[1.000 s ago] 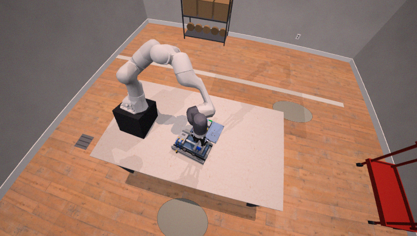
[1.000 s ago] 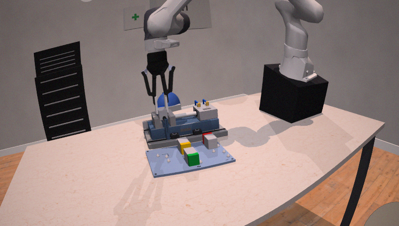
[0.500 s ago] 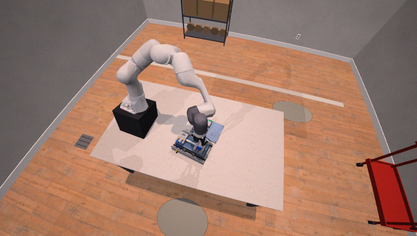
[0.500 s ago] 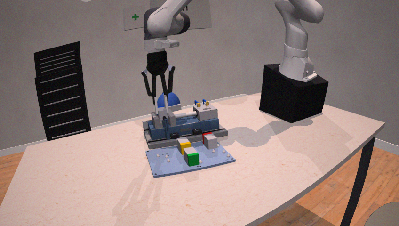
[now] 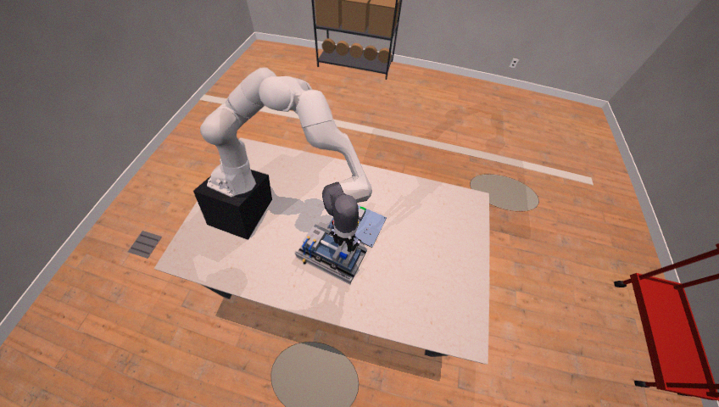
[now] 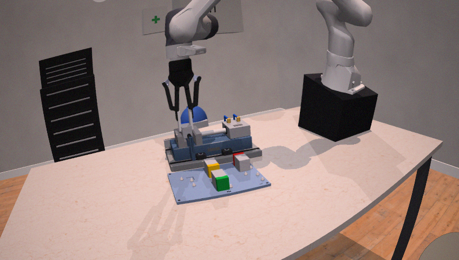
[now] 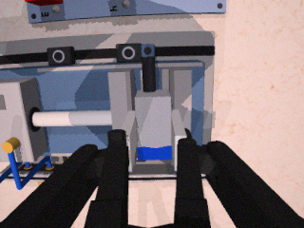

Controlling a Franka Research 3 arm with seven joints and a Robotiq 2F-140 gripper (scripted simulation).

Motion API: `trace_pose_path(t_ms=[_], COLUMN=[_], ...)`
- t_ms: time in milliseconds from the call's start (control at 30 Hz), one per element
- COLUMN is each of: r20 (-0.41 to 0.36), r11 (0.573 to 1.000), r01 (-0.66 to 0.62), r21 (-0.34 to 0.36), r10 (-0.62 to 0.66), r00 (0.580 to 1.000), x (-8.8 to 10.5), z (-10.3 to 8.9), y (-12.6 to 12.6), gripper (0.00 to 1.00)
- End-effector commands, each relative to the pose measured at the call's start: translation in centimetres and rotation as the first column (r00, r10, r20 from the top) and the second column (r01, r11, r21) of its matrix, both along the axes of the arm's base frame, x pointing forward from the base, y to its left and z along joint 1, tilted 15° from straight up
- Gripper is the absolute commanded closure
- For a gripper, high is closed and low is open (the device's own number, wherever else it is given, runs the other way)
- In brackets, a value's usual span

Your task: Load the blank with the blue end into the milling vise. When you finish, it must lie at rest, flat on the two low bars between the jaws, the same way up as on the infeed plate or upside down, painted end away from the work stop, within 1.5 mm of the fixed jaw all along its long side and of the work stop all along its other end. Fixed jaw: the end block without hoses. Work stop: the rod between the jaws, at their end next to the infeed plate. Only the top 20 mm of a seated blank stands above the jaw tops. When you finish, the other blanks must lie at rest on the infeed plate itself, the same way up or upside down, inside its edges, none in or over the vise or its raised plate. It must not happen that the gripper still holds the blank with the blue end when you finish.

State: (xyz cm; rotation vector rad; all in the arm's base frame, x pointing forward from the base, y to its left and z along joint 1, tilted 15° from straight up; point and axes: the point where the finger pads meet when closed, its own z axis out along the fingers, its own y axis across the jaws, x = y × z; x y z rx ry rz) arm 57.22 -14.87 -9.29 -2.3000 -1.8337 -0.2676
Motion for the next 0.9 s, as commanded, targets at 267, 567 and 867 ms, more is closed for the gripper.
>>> trace_pose_path(t_ms=[267,567,867], r20=[0.001,0.001,0.001], r11=[1.000,1.000,1.000], r01=[0.002,0.002,0.002], r21=[0.000,0.000,0.000], r10=[-0.002,-0.002,-0.002], r00=[1.000,1.000,1.000], x=[0.22,0.18,0.23], z=[0.20,0.19,0.23], y=[0.02,-0.01,-0.01], gripper=[1.00,1.00,1.00])
